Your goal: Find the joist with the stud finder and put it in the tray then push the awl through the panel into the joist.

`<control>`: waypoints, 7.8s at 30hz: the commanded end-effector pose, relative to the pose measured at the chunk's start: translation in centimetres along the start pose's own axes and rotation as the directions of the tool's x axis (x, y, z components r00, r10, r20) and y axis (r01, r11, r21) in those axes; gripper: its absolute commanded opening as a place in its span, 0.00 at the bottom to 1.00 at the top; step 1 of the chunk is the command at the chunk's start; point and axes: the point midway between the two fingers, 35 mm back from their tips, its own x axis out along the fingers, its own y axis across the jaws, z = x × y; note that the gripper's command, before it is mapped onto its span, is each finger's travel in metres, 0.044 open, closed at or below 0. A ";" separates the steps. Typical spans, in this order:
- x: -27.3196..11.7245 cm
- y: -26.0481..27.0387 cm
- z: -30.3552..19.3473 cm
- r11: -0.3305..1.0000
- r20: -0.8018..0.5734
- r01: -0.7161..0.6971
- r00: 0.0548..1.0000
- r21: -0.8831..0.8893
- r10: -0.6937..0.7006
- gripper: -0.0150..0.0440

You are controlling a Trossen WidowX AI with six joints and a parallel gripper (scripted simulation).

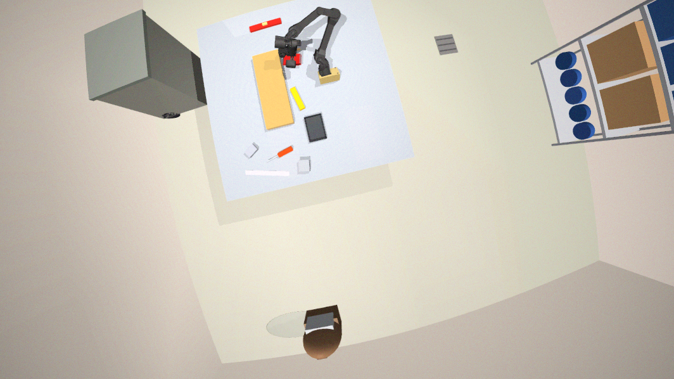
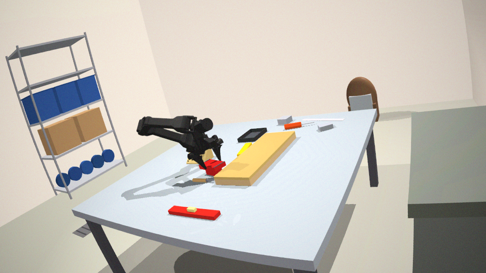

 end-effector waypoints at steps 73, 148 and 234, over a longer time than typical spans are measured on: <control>-2.6 4.0 0.6 1.000 -0.003 -0.018 1.000 0.004 0.018 0.25; -2.0 2.8 0.2 0.917 -0.021 -0.384 0.921 0.109 0.389 0.25; -1.7 1.9 0.2 0.709 0.045 -0.681 0.726 0.183 0.686 0.25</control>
